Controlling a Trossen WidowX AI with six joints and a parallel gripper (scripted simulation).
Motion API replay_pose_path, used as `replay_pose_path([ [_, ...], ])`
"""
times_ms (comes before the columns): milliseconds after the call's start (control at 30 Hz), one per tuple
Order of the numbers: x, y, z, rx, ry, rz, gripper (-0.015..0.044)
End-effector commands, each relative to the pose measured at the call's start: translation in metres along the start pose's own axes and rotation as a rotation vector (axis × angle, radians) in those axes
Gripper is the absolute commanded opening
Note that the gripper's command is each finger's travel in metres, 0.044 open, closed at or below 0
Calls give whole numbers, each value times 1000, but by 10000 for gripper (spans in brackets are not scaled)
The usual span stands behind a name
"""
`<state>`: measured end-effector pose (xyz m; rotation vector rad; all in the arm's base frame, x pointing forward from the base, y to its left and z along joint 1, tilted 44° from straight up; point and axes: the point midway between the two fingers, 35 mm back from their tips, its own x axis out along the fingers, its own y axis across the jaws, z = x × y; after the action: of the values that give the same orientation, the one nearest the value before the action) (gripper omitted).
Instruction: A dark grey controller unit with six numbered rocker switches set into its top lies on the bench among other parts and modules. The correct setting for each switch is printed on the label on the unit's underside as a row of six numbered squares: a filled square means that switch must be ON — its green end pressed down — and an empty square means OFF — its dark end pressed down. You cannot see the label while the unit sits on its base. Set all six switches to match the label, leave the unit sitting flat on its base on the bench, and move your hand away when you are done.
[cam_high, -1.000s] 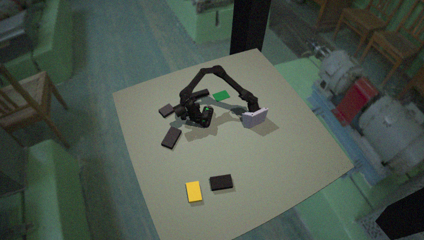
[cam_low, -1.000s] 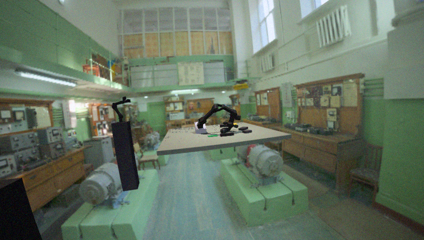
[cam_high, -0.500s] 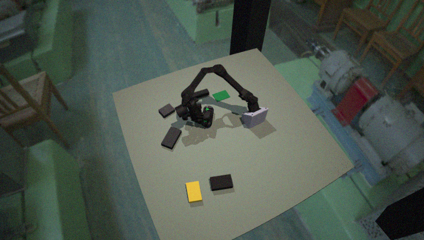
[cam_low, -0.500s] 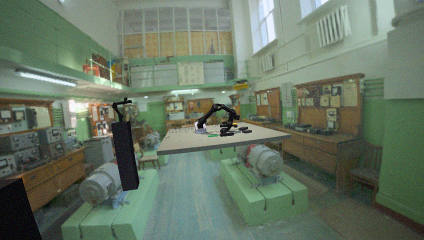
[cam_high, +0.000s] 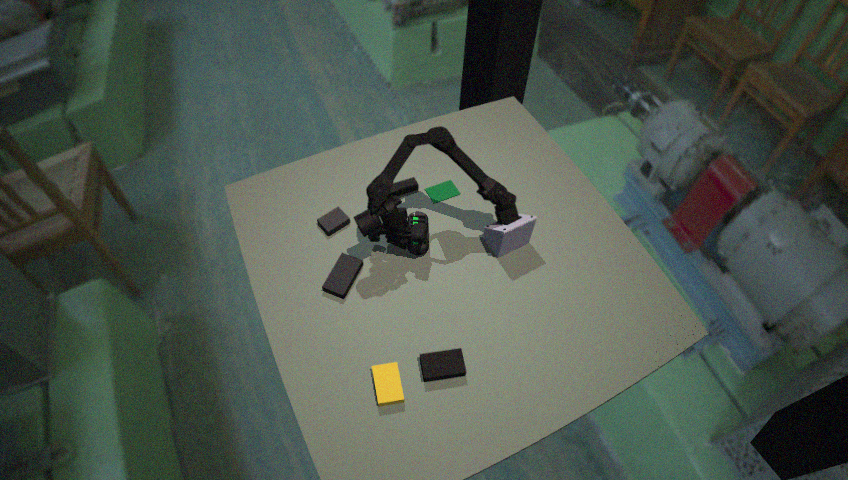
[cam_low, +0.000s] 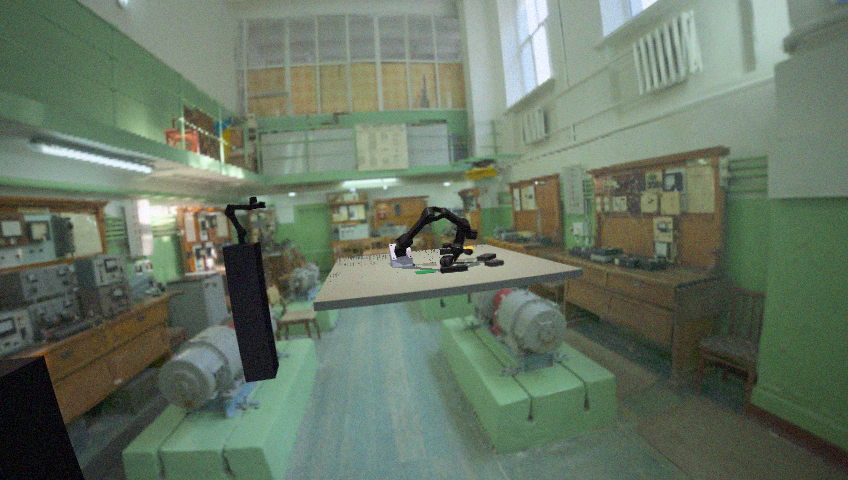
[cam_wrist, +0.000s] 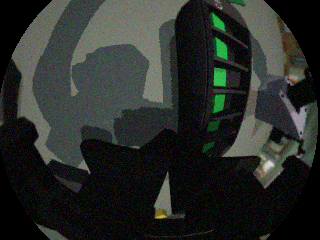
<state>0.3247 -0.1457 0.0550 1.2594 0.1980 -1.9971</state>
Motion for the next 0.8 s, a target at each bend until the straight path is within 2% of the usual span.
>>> replay_pose_path([
  [0, 6, -8, 2, 1, -8, -18, 0],
  [100, -5, 0, 0, -1, -1, -2, 0],
  [333, -57, 20, 5, 2, -6, -17, 0],
  [533, -58, 19, 5, 2, -6, -17, 0],
  [767, -49, -10, -3, 1, -7, -19, 0],
])
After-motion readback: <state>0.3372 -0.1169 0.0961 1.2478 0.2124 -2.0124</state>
